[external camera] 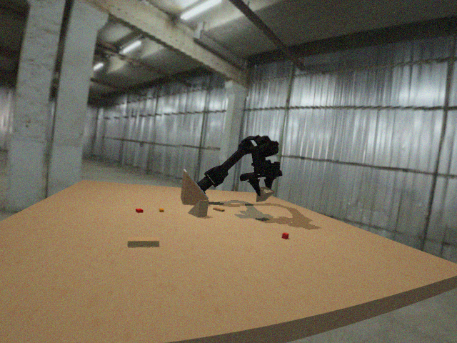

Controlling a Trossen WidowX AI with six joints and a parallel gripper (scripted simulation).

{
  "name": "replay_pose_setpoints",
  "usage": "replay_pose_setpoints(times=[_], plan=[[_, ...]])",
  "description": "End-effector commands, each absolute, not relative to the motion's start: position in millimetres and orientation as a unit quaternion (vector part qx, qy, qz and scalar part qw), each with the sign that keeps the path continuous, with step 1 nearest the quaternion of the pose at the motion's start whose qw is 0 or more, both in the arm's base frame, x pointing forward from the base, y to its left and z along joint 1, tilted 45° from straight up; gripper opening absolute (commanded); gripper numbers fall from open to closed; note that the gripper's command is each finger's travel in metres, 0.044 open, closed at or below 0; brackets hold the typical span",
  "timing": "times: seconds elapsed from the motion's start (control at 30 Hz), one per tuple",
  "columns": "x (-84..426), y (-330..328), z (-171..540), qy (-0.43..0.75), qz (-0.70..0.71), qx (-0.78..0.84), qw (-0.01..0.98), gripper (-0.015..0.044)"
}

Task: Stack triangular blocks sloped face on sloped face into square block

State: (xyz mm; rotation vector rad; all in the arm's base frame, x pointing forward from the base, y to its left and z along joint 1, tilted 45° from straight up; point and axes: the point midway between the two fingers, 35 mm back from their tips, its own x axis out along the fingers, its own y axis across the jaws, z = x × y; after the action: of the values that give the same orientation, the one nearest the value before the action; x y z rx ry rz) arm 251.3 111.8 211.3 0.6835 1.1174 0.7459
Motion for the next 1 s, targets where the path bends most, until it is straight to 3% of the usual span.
replay_pose_setpoints(times=[0.0, 0.3, 0.97], plan=[[250.5, 111.8, 211.1, 0.478, 0.358, 0.271, 0.754, 0.0], [250.4, 111.9, 215.5, 0.401, 0.399, 0.174, 0.806, 0.0], [271.4, 62.4, 177.9, 0.425, 0.35, 0.168, 0.818, 0.0]])
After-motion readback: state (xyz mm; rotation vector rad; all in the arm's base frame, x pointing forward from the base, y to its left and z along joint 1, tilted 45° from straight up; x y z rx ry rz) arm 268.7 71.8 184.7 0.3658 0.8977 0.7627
